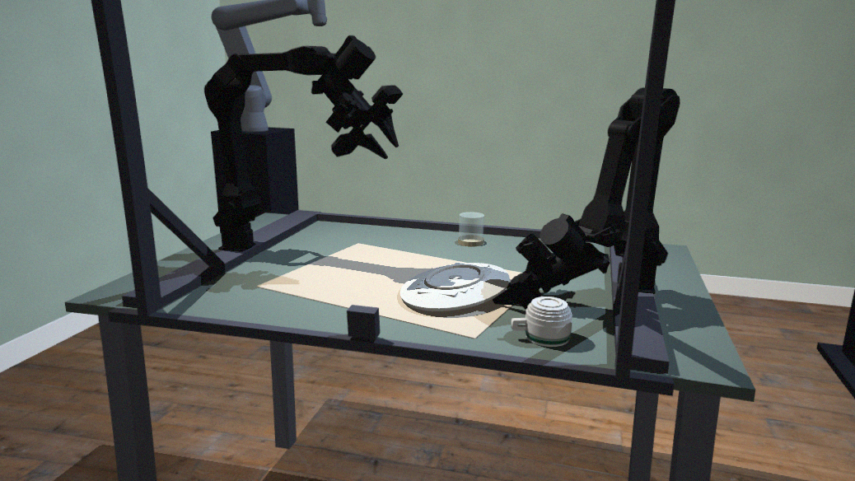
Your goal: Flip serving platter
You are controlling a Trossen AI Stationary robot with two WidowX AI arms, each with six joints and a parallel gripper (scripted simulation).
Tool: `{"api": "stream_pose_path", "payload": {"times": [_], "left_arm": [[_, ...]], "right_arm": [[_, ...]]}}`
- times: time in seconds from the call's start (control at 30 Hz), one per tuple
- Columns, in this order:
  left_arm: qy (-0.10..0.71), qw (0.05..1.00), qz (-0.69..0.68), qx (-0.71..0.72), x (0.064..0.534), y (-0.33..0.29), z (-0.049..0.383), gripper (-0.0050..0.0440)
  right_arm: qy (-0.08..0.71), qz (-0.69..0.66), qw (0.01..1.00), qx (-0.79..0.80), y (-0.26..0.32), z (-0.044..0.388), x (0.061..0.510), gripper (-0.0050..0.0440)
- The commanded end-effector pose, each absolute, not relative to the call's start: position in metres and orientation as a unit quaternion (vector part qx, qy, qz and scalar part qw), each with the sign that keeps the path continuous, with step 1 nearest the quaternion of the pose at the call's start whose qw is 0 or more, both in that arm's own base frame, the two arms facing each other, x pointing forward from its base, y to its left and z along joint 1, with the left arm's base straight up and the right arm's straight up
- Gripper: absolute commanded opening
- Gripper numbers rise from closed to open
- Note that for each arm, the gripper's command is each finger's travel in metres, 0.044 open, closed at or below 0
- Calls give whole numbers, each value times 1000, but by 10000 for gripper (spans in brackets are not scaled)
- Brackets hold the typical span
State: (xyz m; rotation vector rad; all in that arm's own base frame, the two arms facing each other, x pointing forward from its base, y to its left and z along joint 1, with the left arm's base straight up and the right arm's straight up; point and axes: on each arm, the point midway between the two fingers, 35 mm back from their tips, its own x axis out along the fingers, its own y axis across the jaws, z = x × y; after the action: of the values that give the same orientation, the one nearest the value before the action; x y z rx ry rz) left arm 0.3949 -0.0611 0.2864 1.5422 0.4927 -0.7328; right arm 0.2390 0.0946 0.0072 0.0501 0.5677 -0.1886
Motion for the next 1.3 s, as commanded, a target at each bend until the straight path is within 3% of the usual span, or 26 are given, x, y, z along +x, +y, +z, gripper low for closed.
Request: {"api": "stream_pose_path", "payload": {"times": [0.0, 0.83, 0.93, 0.97, 1.0, 1.27], "left_arm": [[202, 636, -310, 677, 395, -61, 300, 160], [202, 636, -310, 677, 395, -61, 300, 160], [202, 636, -310, 677, 395, -61, 300, 160], [202, 636, -310, 677, 395, -61, 300, 160], [202, 636, -310, 677, 395, -61, 300, 160], [202, 636, -310, 677, 395, -61, 300, 160]], "right_arm": [[269, -97, 956, 62, 104, 28, 253, 400], [345, -89, 932, 70, 105, 31, 254, 400], [325, -92, 939, 69, 104, 32, 255, 400], [331, -93, 937, 59, 96, 21, 227, 400], [327, -89, 939, 66, 106, 42, 235, 400], [329, -89, 938, 65, 109, 50, 220, 400]]}}
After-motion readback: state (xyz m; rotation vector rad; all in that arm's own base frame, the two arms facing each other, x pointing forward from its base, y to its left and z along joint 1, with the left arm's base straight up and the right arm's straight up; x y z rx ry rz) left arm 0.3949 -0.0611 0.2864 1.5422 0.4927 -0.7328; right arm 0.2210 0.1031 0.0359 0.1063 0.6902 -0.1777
